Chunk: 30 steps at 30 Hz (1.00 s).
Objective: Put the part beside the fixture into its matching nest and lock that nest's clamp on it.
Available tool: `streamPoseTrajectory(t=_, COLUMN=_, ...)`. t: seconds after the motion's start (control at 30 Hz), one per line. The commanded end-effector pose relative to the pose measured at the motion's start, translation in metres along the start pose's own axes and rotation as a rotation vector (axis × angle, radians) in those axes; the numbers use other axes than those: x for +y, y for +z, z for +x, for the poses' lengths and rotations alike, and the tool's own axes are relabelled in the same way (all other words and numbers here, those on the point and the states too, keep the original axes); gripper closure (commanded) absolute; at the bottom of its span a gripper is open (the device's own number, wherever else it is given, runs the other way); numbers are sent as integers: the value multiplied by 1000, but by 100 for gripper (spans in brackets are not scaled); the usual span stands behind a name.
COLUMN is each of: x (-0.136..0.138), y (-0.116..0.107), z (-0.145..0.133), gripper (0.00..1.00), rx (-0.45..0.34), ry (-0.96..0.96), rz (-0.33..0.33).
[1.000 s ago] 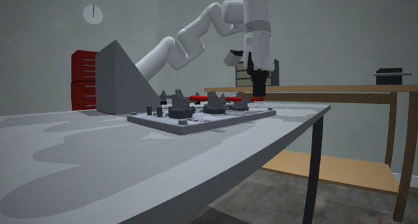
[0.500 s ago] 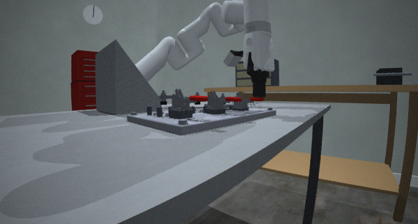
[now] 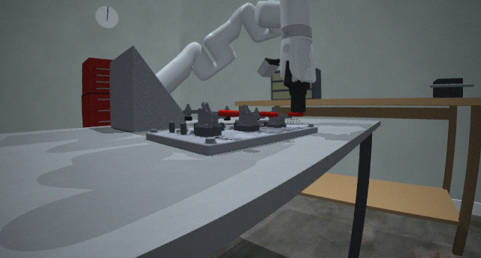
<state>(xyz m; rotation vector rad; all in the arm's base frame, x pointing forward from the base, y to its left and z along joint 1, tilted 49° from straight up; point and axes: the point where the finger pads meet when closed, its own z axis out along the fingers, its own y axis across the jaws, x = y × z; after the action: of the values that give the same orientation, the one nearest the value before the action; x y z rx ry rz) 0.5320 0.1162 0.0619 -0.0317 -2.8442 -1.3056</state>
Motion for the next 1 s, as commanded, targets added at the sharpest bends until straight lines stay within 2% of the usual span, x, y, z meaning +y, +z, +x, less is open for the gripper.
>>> streamPoseTrajectory(t=0.0, x=0, y=-1, z=-1, gripper=100, rx=-3, ry=-1, rz=1)
streamPoseTrajectory(t=0.67, x=0, y=0, z=-1, gripper=100, rx=-3, ry=-1, rz=1)
streamPoseTrajectory(t=0.97, x=0, y=-13, z=-1, gripper=100, rx=-3, ry=-1, rz=1)
